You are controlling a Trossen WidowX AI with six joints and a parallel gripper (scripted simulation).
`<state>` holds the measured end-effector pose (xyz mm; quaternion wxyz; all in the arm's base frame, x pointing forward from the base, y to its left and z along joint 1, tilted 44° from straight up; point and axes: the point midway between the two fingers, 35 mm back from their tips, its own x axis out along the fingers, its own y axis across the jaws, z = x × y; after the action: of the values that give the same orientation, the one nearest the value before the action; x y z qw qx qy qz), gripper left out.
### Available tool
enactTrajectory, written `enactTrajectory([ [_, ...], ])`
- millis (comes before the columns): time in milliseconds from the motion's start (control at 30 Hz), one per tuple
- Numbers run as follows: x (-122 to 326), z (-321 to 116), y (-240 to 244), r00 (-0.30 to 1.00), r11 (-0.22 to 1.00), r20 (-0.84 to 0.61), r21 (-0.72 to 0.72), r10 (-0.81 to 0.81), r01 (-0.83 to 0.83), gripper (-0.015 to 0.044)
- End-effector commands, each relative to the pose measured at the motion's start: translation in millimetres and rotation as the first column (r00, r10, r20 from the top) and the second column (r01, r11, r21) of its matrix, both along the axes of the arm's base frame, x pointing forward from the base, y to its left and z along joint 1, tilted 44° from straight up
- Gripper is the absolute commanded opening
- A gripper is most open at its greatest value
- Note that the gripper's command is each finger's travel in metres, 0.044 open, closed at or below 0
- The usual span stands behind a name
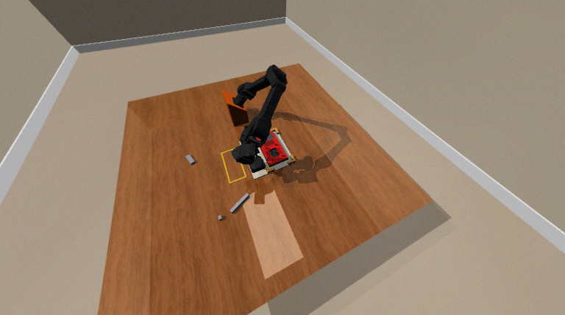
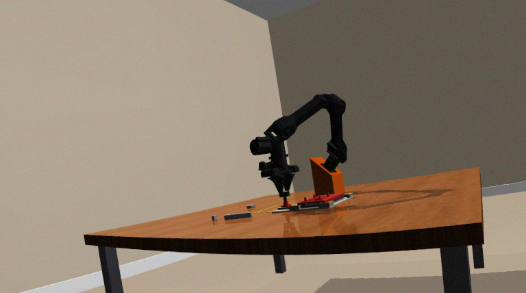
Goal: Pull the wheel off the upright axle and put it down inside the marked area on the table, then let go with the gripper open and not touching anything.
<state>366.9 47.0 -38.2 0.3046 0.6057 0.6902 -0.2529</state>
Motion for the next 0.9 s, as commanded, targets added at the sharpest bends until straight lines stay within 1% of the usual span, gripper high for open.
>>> enactTrajectory([
  [0,1.5,3.7,-2.7,1.0,1.0,0.007,-0.003,0.001,-0.001,0.0],
  [867,1.8,9.8,-8.5,1.0,1.0,0.005,-0.002,0.0,0.0,0.0],
])
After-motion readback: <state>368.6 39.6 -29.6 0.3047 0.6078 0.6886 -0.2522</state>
